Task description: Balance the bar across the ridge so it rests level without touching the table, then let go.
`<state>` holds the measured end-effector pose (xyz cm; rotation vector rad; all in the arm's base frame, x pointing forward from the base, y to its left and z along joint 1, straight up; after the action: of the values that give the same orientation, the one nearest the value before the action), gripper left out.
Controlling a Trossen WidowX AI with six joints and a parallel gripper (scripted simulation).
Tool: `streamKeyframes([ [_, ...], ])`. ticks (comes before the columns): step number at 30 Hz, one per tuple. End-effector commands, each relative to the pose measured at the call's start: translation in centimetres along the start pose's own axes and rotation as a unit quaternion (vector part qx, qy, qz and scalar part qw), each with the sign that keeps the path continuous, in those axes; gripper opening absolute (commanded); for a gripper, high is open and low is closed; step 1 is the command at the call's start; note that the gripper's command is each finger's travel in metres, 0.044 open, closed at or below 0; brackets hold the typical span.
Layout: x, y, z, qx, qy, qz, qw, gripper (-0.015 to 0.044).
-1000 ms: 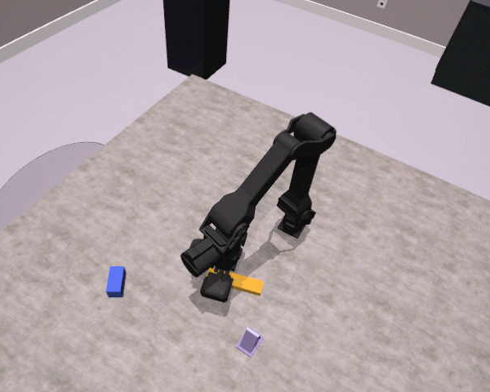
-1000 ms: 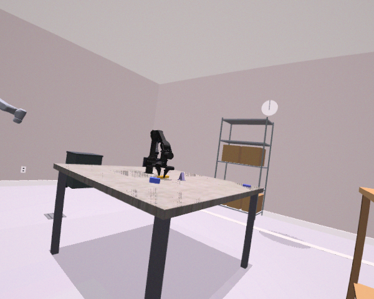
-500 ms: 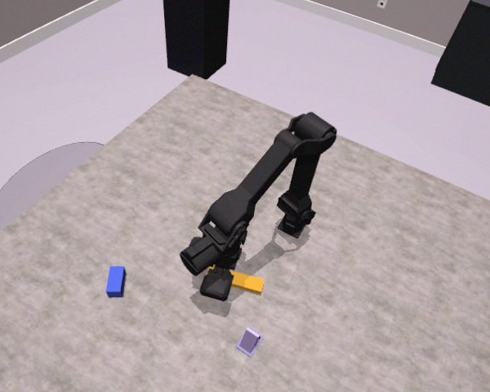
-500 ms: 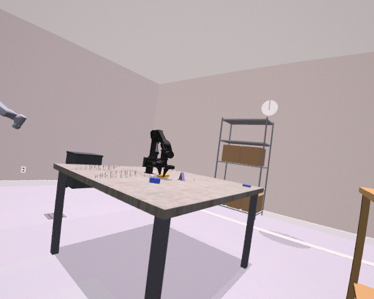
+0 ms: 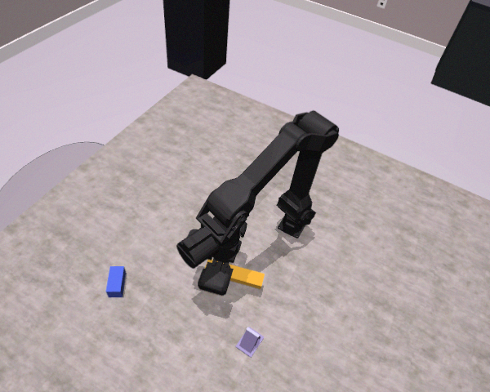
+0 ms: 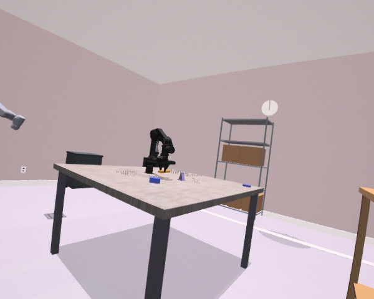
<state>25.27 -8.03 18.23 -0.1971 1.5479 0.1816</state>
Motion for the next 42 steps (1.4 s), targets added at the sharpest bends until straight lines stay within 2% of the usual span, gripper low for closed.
streamKeyframes([
  [1, -1.0, 0.0, 0.0, 0.001, -0.003, -0.001, 1.0, 0.0],
  [25, -6.8, 0.3, -0.5, 0.0, -0.003, 0.0, 1.0, 0.0],
  [42, -7.5, 2.2, 4.9, -0.235, -0.005, -0.001, 0.972, 0.0],
])
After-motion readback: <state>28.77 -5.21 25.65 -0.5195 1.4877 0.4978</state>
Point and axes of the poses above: the point midway between the two fingers, 35 mm back from their tips, its own x axis out along the fingers, its own z axis across the jaws, y = z × x, the point moved 9 cm from there along -x, back along the fingers, and after that the axes turned 1 degree about x, right-handed, at the moved point
